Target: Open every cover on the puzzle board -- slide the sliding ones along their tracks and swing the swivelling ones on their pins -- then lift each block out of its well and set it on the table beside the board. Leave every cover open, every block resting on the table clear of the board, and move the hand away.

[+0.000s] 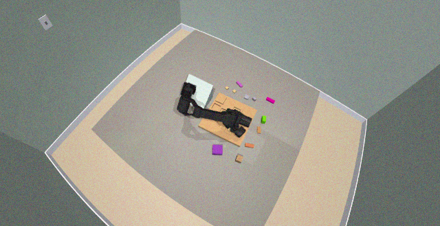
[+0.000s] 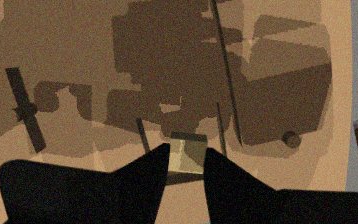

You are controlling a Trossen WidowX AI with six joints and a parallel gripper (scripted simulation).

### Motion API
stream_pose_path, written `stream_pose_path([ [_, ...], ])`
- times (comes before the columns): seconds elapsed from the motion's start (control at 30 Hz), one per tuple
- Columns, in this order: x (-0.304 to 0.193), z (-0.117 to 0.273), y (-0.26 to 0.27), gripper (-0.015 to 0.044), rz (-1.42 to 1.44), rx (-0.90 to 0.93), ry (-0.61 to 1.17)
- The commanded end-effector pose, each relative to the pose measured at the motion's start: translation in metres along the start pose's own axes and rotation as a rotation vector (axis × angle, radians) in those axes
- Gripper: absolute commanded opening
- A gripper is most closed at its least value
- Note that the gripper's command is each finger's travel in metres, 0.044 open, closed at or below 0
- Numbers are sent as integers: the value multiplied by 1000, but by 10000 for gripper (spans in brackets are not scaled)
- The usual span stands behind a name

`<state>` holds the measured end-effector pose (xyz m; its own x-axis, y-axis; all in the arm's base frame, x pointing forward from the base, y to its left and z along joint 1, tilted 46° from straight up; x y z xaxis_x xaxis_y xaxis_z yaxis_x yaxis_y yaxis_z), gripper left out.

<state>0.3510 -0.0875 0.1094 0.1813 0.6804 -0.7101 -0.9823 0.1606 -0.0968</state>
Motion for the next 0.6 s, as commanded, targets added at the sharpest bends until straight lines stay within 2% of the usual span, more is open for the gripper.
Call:
stream_pose_path([
  [0.0, 0, 6, 0, 80, -5, 0, -1],
  [0.57, 0, 27, 0, 80, -3, 2, 1],
])
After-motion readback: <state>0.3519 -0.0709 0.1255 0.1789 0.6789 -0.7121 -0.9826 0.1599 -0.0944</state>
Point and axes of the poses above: the point midway between the two fingers, 35 mm back from their tips, its own z axis back along the fingers, its own y axis across the jaws, x = y × z, the point moved 5 cm from there along z, back along the fingers, and after that the axes turned 10 degrees about z, right-handed, at the moved point
